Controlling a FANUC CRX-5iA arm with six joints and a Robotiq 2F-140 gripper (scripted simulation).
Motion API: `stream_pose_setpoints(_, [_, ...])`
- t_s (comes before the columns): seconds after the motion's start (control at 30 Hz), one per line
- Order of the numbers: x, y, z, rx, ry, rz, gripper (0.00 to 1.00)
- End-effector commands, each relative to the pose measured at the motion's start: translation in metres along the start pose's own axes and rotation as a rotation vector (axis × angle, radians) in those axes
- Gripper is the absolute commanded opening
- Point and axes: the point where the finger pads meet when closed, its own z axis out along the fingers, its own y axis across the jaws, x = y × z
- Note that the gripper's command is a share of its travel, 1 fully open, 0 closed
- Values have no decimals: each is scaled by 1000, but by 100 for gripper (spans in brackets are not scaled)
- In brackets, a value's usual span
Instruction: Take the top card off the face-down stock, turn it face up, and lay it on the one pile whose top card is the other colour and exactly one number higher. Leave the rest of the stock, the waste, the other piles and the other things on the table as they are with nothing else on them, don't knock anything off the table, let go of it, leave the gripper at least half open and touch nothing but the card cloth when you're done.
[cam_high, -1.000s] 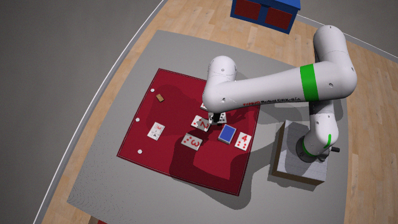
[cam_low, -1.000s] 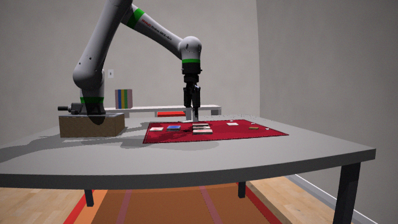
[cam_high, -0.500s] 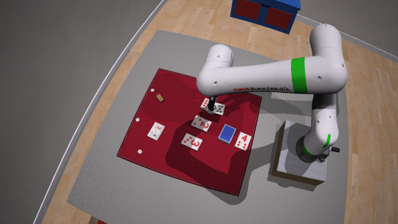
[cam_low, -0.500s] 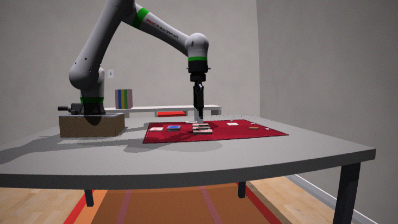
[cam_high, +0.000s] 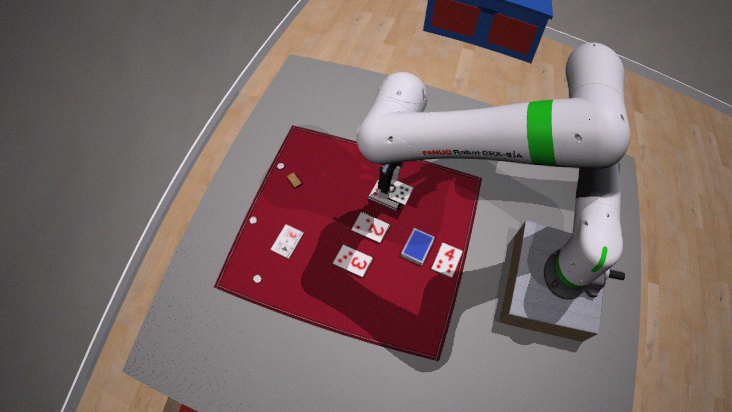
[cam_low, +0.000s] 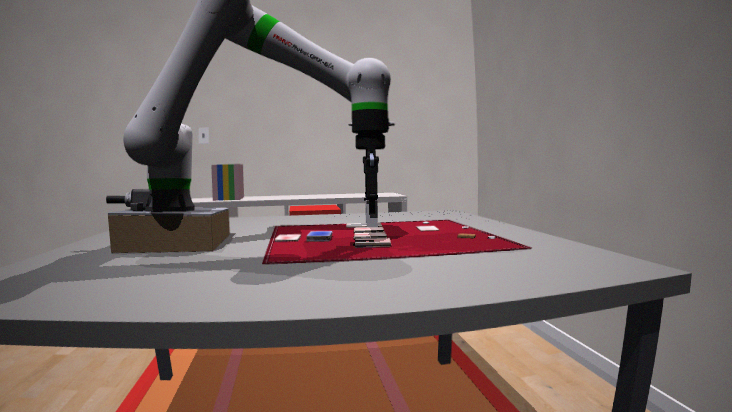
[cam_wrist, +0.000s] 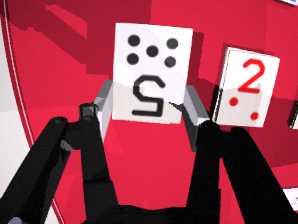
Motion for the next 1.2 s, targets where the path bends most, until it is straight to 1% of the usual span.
stream_pose_setpoints(0.0, [-2, -2, 0, 0, 0, 15, 41])
stream_pose_setpoints(0.87, [-2, -3, 1, 0, 0, 22, 41])
stream_pose_setpoints(1.17, [-2, -3, 13, 0, 0, 22, 41])
